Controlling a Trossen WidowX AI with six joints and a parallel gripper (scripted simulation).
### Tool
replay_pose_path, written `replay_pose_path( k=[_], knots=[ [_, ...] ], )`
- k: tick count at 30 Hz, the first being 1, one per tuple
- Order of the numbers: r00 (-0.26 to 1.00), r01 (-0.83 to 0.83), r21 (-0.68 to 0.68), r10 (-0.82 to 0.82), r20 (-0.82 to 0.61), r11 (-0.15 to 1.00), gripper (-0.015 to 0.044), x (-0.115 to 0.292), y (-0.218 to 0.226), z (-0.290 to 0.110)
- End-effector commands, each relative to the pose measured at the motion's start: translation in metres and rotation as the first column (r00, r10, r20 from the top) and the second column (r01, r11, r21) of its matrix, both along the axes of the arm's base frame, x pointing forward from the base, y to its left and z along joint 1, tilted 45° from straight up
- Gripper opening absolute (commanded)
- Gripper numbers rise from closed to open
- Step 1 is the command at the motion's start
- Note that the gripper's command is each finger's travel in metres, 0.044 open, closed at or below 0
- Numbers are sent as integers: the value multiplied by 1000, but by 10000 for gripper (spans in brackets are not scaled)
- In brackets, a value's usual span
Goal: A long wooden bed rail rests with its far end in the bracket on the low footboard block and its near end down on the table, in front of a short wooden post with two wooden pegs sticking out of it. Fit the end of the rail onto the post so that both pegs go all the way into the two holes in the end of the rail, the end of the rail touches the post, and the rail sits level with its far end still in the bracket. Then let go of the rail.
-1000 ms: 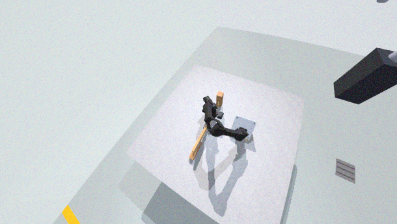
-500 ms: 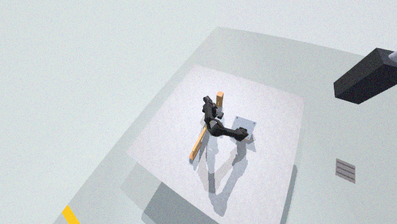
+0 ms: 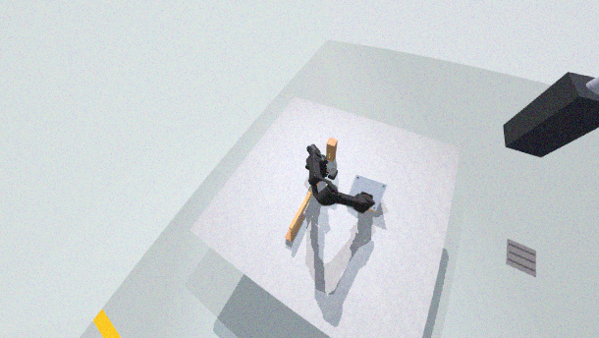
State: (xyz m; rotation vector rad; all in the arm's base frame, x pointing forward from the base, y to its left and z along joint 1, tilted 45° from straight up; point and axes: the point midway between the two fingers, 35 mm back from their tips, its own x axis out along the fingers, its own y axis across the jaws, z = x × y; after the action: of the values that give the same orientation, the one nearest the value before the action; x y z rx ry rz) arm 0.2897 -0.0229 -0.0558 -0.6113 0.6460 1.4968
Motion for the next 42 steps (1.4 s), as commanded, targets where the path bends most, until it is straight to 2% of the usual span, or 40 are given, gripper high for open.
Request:
replay_pose_path(
  k=[1,42],
  knots=[
    [1000,1,0,-1,10,1000,0,2,-3,3],
    [1000,1,-1,-1,9,1000,0,5,-18,18]
  ],
)
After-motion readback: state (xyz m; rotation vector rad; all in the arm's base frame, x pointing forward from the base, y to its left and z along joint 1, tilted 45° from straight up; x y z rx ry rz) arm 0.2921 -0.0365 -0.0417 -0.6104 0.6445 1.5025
